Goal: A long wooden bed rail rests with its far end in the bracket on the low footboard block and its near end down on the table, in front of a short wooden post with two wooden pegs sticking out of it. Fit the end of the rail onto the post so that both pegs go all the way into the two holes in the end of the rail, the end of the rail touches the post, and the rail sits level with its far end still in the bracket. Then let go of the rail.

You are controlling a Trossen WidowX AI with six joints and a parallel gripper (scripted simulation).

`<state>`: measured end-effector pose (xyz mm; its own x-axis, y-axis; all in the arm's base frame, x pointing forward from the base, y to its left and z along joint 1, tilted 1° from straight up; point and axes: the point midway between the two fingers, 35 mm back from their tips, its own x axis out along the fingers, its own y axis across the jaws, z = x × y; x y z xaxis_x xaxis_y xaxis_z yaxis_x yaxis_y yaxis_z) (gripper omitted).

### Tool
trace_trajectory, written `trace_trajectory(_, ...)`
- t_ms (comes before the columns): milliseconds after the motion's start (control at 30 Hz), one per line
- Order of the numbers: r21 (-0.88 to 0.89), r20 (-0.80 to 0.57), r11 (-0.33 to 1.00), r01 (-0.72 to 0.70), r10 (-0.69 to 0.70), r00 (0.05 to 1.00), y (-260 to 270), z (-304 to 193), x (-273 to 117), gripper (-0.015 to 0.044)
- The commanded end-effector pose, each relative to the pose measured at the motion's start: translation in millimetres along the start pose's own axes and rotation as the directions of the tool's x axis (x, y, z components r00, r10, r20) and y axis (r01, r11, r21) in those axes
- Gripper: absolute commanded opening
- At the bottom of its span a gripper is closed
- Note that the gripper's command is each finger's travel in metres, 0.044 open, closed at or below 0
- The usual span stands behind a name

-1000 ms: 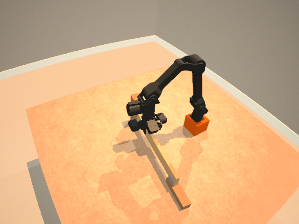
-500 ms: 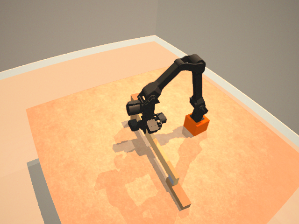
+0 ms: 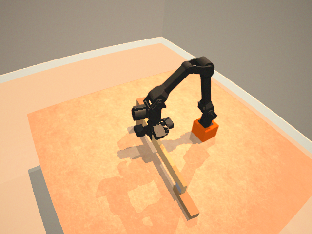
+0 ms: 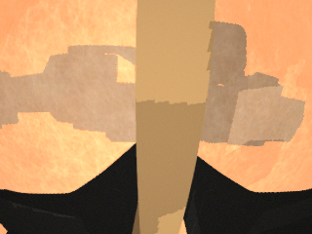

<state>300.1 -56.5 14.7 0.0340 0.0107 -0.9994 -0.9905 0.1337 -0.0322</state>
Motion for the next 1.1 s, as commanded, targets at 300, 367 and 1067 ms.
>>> trace_trajectory(300, 0.003, -0.007, 1.0, 0.002, -0.002, 1.0, -0.3, 2.0, -3.2, 0.0)
trace_trajectory(367, 0.003, -0.007, 1.0, 0.002, -0.002, 1.0, -0.4, 2.6, -3.2, 0.0)
trace_trajectory(1067, 0.003, -0.006, 1.0, 0.002, -0.002, 1.0, -0.5, 3.2, -0.3, 0.0)
